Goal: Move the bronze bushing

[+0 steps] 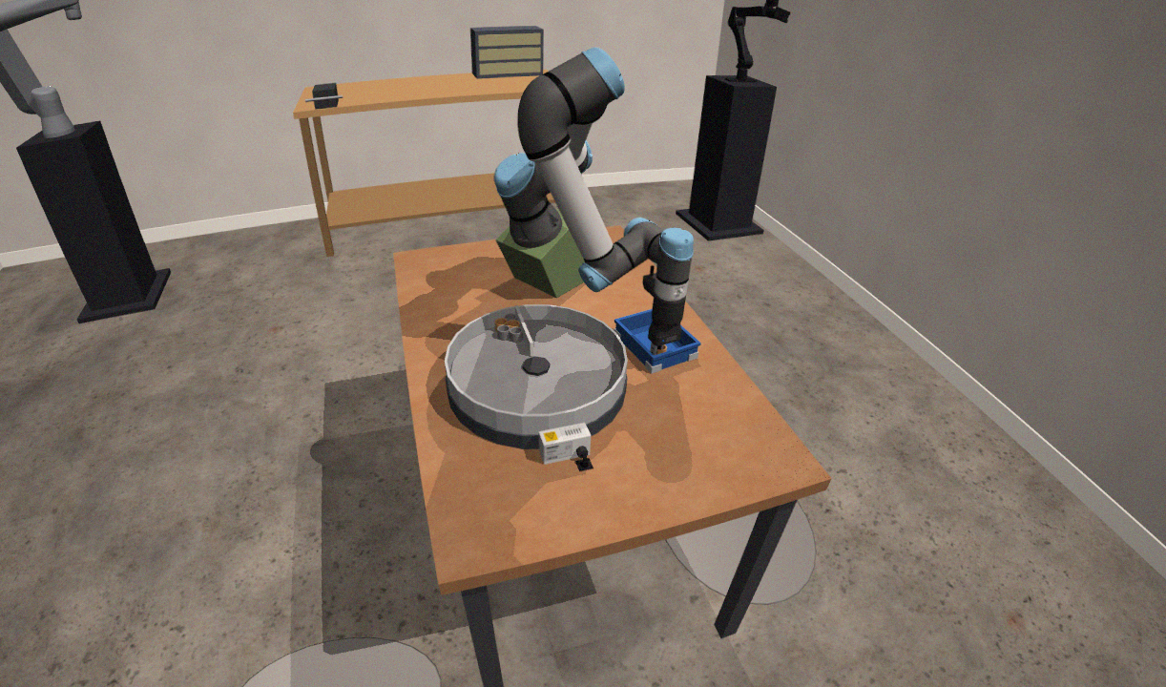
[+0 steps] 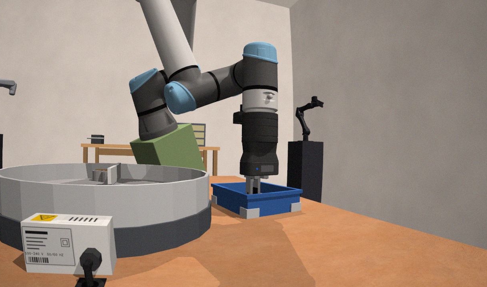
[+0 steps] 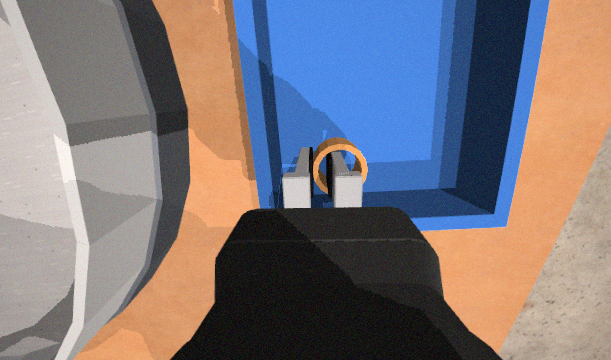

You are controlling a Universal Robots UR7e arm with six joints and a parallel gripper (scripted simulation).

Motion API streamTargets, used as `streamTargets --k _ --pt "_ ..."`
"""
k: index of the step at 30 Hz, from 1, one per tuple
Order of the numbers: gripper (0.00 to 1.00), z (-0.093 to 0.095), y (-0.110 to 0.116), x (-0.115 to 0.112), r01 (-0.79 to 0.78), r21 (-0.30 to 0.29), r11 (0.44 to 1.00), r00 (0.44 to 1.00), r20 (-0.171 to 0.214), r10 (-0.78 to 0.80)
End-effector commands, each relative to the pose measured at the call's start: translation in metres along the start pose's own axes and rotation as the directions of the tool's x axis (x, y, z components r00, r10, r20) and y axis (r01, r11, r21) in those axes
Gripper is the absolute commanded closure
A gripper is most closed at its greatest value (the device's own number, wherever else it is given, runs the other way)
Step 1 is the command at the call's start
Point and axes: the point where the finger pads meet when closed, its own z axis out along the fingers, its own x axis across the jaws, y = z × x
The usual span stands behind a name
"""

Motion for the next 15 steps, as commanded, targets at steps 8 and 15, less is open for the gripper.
streamTargets --k 8,15 --pt "1.00 0.0043 0.0006 -0.0018 -0.004 0.003 1.000 1.000 -0.002 0.004" --pt "1.00 0.0071 -0.0002 -0.0026 -0.006 0.006 1.000 1.000 -0.002 0.006"
